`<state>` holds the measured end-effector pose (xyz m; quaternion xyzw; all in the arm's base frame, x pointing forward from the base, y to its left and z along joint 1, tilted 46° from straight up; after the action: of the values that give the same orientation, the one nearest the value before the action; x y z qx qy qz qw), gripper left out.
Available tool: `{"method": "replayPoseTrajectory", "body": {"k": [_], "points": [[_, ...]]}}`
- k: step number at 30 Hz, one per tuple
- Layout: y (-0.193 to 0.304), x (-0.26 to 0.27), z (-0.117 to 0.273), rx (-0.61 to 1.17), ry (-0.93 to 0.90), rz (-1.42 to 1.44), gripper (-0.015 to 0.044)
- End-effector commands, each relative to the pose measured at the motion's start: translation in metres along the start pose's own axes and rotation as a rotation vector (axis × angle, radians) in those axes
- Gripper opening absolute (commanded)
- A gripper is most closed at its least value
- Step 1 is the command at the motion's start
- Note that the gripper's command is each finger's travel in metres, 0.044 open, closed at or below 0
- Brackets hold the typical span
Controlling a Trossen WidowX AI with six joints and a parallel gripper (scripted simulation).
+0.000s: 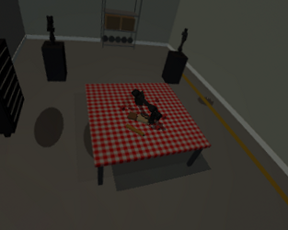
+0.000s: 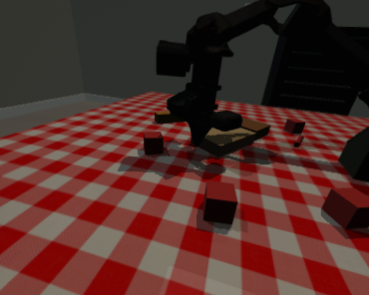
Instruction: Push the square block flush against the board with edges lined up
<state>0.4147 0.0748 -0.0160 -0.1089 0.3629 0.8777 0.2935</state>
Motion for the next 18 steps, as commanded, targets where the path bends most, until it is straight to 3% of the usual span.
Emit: {"method": "replayPoseTrajectory", "body": {"k": [1,18], "points": [[0.006,0.0,-0.003,0.013,-0.002,0.01,0.0],[0.024,-0.002,-0.003,0.014,-0.002,0.01,0.0]]}}
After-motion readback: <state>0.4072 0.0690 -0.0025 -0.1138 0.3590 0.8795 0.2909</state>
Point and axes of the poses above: the point midway between the two fingers, 35 mm back from their tips, its own z axis back along the fingers, its own x axis across the jaws, y = z × x, the point moved 10 cm from there along z, back along the fingers, and after that the axes turned 5 degrees about -z, right-handed, at the moved point
